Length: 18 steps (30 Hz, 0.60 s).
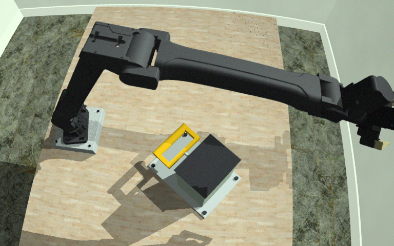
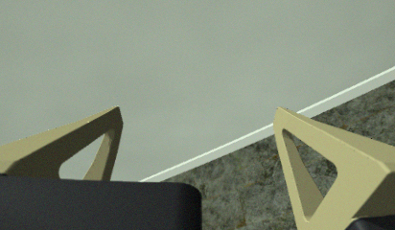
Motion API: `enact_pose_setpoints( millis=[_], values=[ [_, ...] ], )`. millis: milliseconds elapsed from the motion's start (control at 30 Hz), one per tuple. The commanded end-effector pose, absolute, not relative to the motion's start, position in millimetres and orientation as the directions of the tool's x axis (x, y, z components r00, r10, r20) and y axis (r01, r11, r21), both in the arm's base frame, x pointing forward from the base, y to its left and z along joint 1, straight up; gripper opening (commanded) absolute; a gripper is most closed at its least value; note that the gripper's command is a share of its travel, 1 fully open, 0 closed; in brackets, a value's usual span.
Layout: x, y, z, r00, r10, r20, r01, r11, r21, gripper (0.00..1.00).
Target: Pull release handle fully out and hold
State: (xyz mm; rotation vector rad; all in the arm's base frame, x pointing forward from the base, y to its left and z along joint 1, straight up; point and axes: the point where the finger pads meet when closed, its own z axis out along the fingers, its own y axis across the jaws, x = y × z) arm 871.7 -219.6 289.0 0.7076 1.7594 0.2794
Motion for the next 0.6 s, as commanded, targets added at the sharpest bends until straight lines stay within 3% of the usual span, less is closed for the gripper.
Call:
enact_pose_setpoints(
  millis=[0,567],
  values=[
    [849.1,-185.7,341.4,-0.149,0.582,-0.8,0.285,0.8,0.529,1.0],
    [717.5,-67.1,306.4,-0.322,0.746,-0.583,0.469,0.661,0.586,1.0]
  ],
)
